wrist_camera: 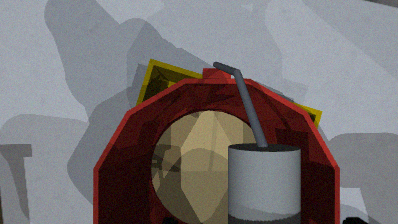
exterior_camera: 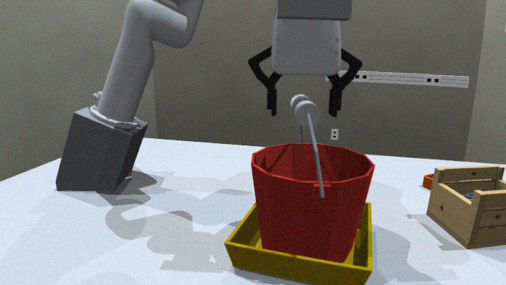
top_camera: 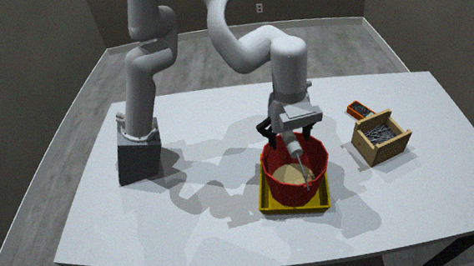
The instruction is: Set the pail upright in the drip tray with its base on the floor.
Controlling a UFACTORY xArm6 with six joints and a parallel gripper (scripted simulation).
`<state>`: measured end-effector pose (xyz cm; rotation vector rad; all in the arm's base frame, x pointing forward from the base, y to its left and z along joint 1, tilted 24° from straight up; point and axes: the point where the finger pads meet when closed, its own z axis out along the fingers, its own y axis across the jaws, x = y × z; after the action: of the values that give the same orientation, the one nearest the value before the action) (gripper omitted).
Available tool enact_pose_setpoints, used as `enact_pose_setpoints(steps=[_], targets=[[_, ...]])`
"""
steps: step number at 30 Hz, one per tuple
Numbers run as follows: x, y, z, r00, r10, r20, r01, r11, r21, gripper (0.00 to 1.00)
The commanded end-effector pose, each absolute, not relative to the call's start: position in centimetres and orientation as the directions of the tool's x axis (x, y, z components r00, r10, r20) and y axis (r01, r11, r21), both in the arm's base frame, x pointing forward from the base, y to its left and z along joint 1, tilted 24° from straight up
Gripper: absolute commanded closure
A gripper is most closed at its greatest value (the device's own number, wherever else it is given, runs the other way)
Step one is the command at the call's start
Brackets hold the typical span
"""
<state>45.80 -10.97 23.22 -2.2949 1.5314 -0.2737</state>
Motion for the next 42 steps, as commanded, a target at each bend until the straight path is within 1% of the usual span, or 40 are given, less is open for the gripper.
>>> enact_pose_setpoints(steps=[1, 27, 42], targets=[[45.9, -11.0, 23.4, 0.391, -0.920, -0.038, -0.846, -0.343, -0.407, 0.00], [45.5, -11.3, 24.5, 0.391, -0.920, -0.038, -0.846, -0.343, -0.407, 0.00], [44.3, -11.9, 27.6, 0.391, -0.920, -0.038, -0.846, -0.343, -0.407, 0.00]])
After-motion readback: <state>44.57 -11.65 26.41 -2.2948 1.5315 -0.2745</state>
